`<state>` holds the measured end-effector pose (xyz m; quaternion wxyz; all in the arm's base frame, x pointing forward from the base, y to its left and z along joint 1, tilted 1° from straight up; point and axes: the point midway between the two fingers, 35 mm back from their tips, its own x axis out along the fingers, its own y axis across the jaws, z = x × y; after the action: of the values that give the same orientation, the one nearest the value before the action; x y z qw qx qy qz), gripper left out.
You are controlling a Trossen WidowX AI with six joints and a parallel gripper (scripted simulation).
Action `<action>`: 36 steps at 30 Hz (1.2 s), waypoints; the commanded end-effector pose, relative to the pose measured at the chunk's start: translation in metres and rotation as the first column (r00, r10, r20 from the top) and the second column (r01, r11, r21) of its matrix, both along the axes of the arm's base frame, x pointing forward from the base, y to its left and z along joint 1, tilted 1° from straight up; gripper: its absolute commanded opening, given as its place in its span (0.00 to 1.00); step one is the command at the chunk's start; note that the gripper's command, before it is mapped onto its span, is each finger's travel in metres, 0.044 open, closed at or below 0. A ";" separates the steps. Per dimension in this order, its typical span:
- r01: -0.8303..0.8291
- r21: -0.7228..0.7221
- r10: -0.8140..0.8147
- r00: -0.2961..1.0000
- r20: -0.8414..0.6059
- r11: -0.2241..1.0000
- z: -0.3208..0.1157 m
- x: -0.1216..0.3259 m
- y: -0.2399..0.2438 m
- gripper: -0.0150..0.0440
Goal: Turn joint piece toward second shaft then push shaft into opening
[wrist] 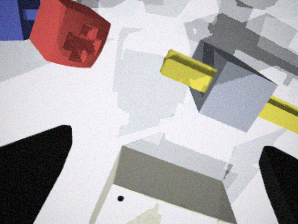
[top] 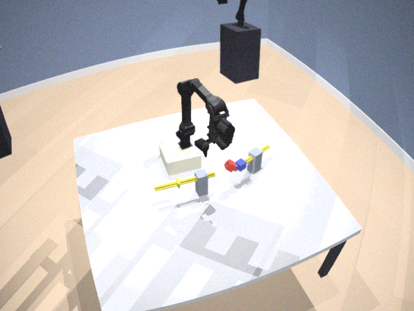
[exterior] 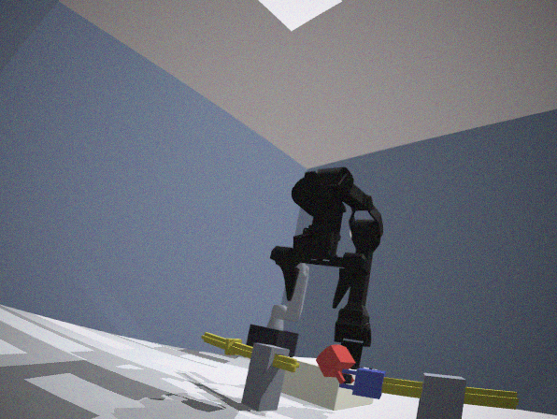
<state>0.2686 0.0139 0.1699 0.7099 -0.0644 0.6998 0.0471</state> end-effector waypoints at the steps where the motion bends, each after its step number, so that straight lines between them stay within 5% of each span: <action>1: -0.134 -0.023 0.134 0.991 -0.014 0.991 -0.003 0.000 0.001 1.00; 22: -0.740 -0.062 0.730 0.671 -0.129 0.670 -0.013 0.002 0.005 1.00; 31: -0.903 -0.039 0.885 0.427 -0.188 0.427 -0.017 0.003 0.008 1.00; 36: -0.913 -0.036 0.893 0.406 -0.192 0.407 -0.017 0.003 0.008 1.00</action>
<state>0.2707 0.0217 0.1533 0.5223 -0.4659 0.6087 0.3736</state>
